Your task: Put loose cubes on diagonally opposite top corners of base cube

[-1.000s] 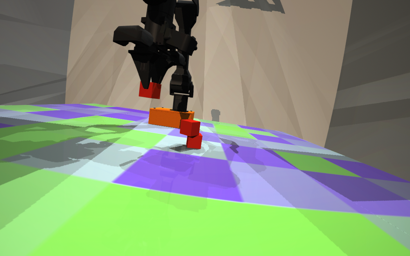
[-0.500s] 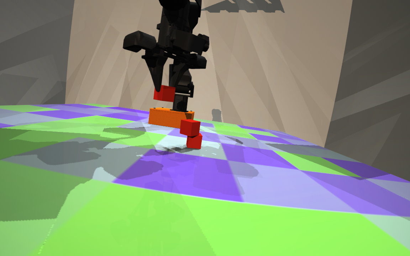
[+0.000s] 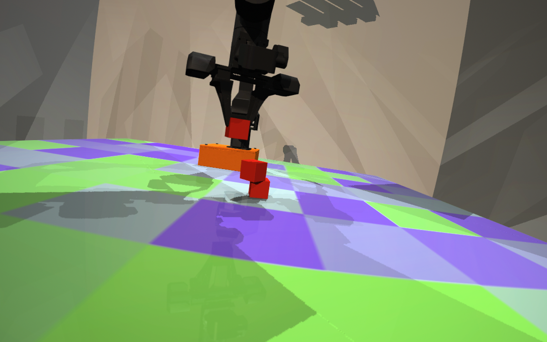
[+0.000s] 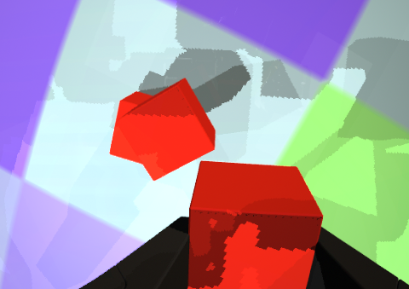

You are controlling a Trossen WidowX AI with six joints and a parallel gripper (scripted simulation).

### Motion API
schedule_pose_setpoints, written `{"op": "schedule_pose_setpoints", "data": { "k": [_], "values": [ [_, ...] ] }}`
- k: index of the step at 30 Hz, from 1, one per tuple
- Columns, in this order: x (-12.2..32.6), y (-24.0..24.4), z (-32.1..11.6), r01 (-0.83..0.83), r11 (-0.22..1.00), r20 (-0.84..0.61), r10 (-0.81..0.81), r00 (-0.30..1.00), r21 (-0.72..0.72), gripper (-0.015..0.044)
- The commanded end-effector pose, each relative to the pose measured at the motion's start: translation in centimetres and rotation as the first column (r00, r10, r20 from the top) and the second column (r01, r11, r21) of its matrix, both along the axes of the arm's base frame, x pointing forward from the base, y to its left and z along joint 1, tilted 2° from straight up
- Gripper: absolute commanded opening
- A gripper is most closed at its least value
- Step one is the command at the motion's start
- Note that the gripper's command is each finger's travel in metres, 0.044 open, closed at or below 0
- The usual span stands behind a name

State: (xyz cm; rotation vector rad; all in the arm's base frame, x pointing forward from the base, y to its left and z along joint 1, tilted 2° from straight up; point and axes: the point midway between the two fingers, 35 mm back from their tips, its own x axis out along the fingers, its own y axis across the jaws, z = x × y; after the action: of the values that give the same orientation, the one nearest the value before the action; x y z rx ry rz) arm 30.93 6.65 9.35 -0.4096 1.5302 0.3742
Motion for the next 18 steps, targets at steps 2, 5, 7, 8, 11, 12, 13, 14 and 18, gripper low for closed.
{"op": "schedule_pose_setpoints", "data": {
  "k": [2, 5, 7, 8, 11, 12, 13, 14, 18],
  "values": [
    [-0.5, 0.8, 0.1, 0.128, 0.992, 0.009, -0.128, 0.992, 0.003, 0.0105],
    [-0.8, 1.4, 0.0, 0.213, 0.977, 0.010, -0.213, 0.977, 0.005, 0.0105],
    [-1.0, 1.7, 0.0, 0.268, 0.963, 0.011, -0.268, 0.963, 0.006, 0.0105],
    [-1.1, 1.9, -0.1, 0.296, 0.955, 0.011, -0.296, 0.955, 0.007, 0.0105],
    [-1.4, 2.4, -0.1, 0.376, 0.926, 0.012, -0.377, 0.926, 0.009, 0.0105],
    [-1.6, 2.6, -0.1, 0.403, 0.915, 0.012, -0.403, 0.915, 0.010, 0.0105],
    [-1.7, 2.7, -0.2, 0.429, 0.903, 0.012, -0.429, 0.903, 0.011, 0.0105],
    [-1.8, 2.9, -0.2, 0.454, 0.891, 0.012, -0.455, 0.891, 0.011, 0.0105],
    [-2.2, 3.5, -0.3, 0.553, 0.833, 0.013, -0.553, 0.833, 0.014, 0.0105]
  ]
}}
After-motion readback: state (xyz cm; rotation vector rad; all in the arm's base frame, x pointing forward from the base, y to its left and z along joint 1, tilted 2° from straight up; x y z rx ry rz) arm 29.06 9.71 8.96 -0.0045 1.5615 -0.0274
